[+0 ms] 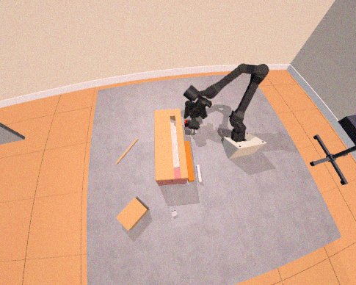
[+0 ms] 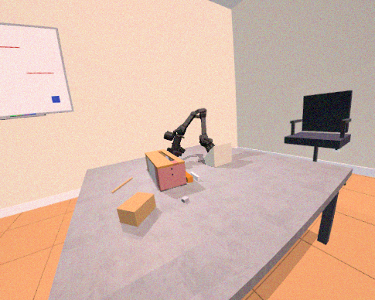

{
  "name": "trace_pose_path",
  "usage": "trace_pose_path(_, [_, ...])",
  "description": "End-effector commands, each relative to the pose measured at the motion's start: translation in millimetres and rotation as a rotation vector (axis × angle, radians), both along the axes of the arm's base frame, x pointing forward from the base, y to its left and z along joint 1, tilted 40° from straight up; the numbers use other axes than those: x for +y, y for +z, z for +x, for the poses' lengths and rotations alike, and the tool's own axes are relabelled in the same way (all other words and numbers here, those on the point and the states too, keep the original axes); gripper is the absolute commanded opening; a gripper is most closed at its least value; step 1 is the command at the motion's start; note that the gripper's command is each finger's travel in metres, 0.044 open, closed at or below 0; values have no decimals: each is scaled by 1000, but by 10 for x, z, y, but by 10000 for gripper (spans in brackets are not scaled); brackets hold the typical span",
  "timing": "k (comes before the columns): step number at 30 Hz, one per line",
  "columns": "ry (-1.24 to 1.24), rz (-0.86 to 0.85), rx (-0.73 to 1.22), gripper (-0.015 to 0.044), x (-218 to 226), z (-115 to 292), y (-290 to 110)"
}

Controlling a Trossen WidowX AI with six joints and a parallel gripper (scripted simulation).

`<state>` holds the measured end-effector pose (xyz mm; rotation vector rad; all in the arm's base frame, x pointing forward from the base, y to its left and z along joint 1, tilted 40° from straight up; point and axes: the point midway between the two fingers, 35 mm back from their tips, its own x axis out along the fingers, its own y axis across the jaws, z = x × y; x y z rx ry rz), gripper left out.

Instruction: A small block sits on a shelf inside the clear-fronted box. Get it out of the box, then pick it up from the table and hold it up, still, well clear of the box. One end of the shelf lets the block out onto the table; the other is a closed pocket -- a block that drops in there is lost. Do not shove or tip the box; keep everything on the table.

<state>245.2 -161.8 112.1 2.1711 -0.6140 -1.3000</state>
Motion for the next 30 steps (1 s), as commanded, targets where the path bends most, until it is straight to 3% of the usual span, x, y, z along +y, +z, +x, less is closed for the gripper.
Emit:
trace_pose_path(1, [6, 0, 6, 285, -31, -6, -59])
trace_pose_path(8, [6, -2, 6, 285, -84, -14, -124])
trace_pose_path(15, [6, -2, 6, 101, -84, -14, -124])
trace_pose_path(18, [6, -2, 6, 81, -84, -14, -124])
trace_pose_path(21, [31, -7, 18, 2, -20, -8, -102])
trace_pose_path(30, [16, 2, 12, 0, 187, 0, 157])
